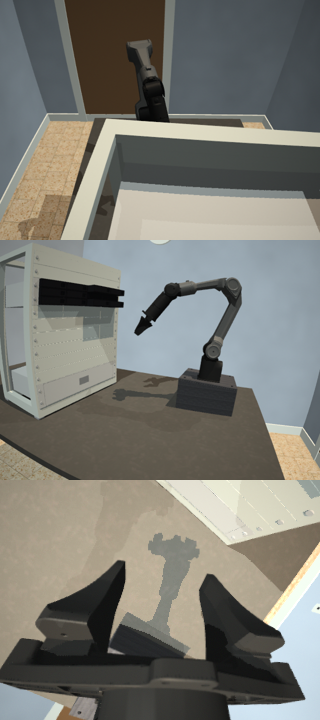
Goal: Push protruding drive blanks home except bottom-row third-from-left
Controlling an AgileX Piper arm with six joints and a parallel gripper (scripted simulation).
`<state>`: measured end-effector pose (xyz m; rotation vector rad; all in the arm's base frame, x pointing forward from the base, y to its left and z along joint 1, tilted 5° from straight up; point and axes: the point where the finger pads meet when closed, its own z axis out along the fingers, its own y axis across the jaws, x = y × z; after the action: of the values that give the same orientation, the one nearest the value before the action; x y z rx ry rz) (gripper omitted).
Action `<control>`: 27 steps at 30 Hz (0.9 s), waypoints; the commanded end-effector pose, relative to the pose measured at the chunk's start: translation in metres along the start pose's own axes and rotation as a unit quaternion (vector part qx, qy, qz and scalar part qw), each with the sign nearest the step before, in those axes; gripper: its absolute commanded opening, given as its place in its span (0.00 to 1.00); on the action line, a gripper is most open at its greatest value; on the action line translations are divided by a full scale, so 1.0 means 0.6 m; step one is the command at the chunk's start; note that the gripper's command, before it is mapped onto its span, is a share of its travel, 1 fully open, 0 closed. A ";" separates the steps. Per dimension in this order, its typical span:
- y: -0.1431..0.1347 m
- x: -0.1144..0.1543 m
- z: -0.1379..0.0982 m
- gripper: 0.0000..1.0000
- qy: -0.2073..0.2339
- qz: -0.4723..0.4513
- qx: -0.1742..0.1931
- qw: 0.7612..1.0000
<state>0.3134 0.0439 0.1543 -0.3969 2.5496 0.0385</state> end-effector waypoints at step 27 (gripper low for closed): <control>-0.056 0.042 -0.073 1.00 -0.065 0.134 0.064 0.987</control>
<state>0.2806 0.0005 0.1798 -0.0019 2.4459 0.0015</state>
